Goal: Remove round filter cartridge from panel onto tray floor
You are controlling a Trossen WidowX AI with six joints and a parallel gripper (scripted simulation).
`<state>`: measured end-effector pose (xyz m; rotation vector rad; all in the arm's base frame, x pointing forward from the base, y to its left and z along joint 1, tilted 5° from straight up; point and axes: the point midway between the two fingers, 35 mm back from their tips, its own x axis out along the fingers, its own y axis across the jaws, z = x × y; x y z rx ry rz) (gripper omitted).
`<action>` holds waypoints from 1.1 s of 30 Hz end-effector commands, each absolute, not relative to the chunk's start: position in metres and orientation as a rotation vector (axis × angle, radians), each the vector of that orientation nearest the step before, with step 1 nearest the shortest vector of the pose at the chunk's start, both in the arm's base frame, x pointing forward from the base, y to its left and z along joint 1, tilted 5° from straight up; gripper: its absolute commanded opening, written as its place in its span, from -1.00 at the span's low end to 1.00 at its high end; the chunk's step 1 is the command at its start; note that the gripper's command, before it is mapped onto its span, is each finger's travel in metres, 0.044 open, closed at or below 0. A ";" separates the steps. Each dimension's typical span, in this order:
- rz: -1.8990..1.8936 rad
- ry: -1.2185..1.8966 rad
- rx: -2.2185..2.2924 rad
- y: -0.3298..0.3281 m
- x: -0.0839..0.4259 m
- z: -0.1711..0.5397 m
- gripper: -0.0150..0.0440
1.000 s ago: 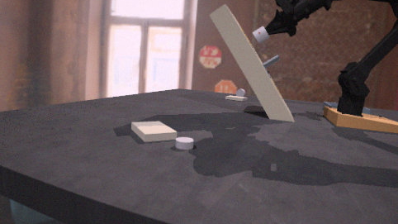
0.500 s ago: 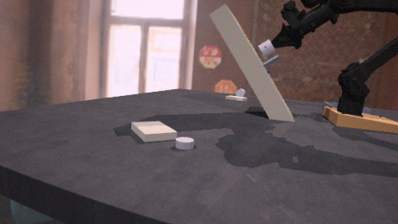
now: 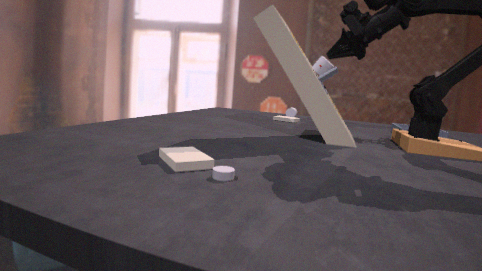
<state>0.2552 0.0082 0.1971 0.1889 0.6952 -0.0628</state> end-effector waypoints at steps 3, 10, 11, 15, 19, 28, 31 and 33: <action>-0.062 0.690 0.189 0.008 0.256 0.199 -0.18; -0.062 0.690 0.189 0.008 0.256 0.199 -0.18; -0.062 0.690 0.189 0.008 0.256 0.199 -0.18; -0.062 0.690 0.189 0.008 0.256 0.199 -0.18; -0.062 0.690 0.189 0.008 0.256 0.199 -0.18; -0.073 0.773 0.187 0.008 0.257 0.199 -0.18; -0.087 0.872 0.184 0.008 0.259 0.201 -0.18; -0.096 0.938 0.182 0.008 0.260 0.201 -0.18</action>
